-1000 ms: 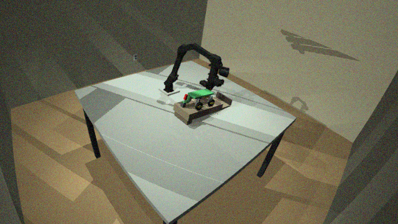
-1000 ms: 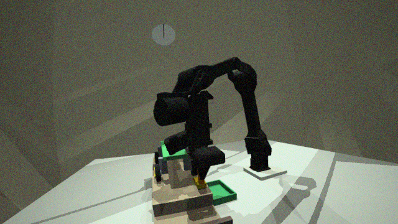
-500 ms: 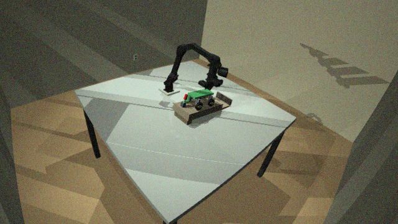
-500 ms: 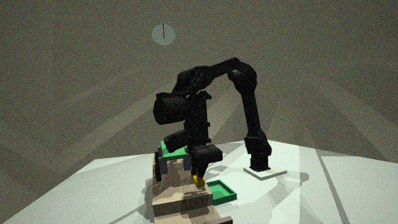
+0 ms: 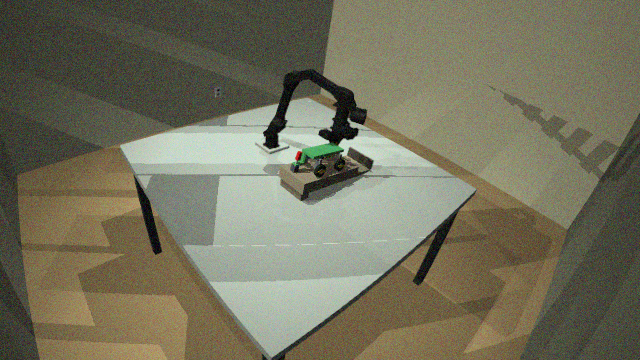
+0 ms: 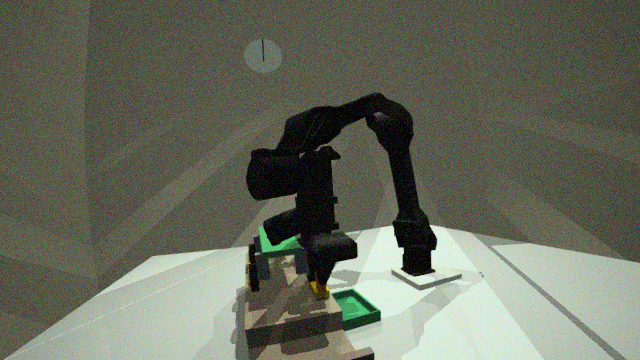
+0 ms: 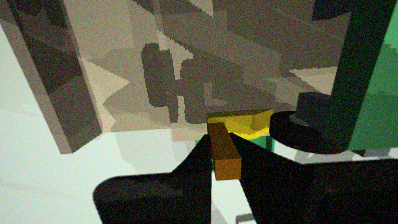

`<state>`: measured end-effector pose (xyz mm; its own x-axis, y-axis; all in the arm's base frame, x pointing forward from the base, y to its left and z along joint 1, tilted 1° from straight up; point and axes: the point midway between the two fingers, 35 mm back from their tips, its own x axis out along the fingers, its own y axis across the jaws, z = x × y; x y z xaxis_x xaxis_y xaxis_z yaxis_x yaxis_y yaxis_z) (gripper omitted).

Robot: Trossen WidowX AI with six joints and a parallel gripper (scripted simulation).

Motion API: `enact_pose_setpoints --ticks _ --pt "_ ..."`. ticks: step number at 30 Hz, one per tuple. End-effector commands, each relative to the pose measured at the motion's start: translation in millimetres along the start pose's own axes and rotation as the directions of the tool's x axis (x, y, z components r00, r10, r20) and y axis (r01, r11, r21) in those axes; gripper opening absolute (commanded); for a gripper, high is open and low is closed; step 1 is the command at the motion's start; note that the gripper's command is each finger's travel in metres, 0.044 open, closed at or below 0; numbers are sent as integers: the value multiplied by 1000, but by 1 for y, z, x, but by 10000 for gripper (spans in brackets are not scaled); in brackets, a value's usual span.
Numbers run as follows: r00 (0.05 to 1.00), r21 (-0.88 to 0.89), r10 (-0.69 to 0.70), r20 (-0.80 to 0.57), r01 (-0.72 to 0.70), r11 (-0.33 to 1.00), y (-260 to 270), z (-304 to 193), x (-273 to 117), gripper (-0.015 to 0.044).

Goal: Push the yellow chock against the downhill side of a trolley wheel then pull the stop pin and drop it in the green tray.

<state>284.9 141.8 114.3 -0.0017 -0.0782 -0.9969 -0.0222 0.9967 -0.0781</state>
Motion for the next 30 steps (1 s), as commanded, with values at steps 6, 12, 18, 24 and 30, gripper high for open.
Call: enact_pose_setpoints --ticks 6,12,18,24,30 --pt "1000 0 -1 -1 1 1000 0 0 0 190" --pt "1000 0 -4 0 4 1000 0 0 -17 190" --pt "1000 0 -5 1 5 1000 1 0 -37 190" --pt "1000 0 -5 1 5 1000 1 0 -55 190" --pt "1000 -1 2 5 -2 1000 1 0 -52 295"
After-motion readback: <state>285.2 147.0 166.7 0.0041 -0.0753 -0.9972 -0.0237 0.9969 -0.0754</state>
